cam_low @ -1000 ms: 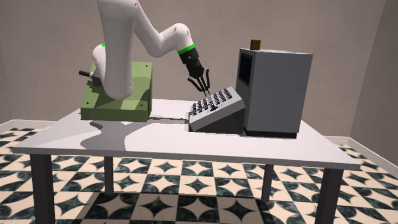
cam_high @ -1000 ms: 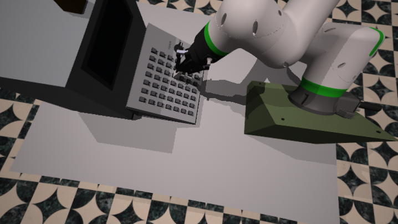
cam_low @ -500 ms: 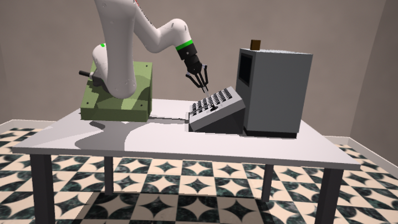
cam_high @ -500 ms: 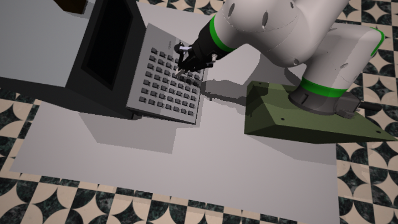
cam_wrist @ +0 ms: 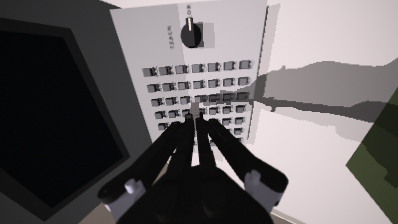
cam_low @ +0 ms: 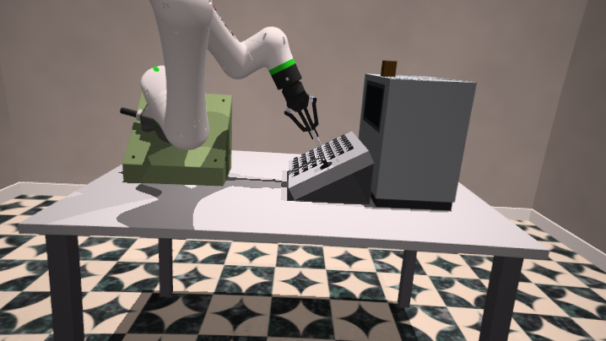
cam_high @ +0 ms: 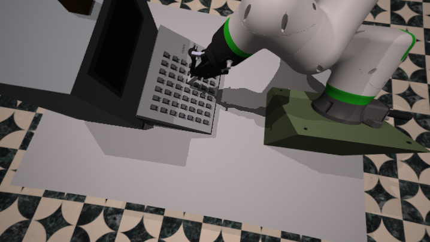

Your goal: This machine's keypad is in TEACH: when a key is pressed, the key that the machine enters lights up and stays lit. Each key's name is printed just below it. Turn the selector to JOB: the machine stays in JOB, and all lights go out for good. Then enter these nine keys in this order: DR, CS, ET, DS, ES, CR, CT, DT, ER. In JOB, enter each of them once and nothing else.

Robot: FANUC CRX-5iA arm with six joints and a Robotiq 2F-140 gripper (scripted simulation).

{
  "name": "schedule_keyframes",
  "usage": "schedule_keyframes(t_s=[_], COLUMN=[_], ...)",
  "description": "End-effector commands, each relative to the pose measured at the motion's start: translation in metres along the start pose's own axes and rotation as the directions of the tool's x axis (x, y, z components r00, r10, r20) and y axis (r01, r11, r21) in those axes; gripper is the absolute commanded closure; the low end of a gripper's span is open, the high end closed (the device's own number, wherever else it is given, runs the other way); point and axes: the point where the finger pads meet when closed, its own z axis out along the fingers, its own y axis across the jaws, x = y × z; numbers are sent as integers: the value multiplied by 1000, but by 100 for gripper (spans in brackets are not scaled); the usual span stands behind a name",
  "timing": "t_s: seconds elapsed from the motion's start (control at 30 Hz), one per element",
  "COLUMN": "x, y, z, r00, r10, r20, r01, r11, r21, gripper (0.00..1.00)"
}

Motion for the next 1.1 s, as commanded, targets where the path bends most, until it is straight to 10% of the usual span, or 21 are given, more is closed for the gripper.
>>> schedule_keyframes(t_s=[0.0,1.07], x=[-10,-26], y=[-12,-27], z=[-1,21], r00=[1000,1000], r10=[3,3], r20=[0,0], r01=[-3,-3], r11=[1000,1000], r21=[2,2], gripper=[100,100])
